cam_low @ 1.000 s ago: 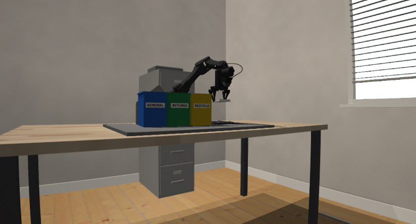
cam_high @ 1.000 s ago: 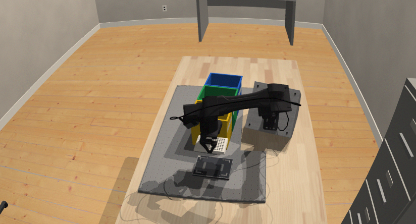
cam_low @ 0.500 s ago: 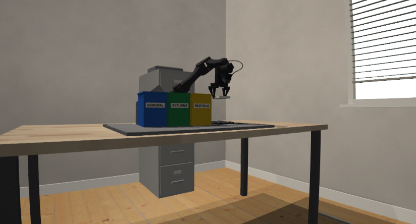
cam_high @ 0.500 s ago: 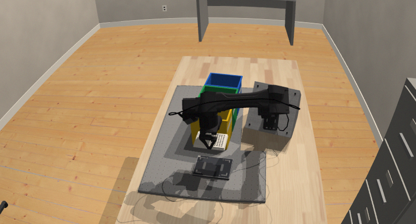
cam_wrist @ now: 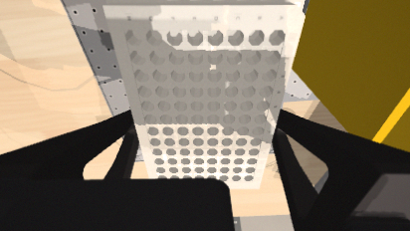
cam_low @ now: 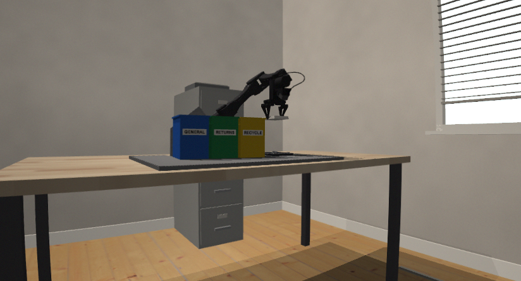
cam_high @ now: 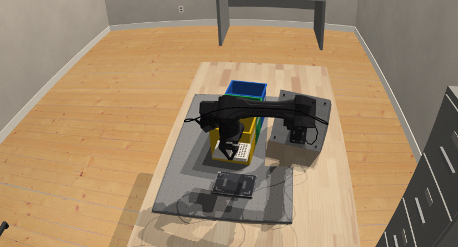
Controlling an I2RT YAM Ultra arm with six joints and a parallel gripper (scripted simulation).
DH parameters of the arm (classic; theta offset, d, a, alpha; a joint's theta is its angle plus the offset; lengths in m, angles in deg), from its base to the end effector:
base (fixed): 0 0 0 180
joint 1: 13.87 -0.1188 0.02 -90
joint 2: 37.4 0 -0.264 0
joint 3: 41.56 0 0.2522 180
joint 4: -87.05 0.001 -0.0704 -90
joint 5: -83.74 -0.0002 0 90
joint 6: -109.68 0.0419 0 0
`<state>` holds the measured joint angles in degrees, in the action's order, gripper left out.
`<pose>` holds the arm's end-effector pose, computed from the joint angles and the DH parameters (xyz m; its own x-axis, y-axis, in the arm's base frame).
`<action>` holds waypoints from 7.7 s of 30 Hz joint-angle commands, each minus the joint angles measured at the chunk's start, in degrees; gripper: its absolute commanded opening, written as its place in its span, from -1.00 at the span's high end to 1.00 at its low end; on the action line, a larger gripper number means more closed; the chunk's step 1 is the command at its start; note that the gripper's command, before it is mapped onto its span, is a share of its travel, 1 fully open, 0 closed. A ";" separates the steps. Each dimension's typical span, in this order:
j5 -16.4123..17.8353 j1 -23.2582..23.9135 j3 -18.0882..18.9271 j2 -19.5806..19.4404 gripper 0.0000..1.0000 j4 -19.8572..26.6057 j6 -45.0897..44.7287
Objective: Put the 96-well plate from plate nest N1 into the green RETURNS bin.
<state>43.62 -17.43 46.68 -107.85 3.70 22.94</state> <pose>0.1880 0.0448 0.3490 -0.9883 -0.0248 -0.1502 -0.1315 0.6364 0.7601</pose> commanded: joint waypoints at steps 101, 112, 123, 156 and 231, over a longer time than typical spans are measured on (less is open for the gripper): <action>-3.92 26.07 -17.67 7.53 1.00 7.11 -27.14; -7.57 33.06 -21.80 7.44 1.00 7.11 -35.04; -11.62 40.22 -24.89 4.81 1.00 7.11 -44.17; -22.03 62.06 -26.28 -25.71 1.00 2.84 -75.87; -22.75 63.70 -20.78 -37.07 1.00 -2.79 -77.50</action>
<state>18.84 46.72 23.31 -143.85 1.85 -56.11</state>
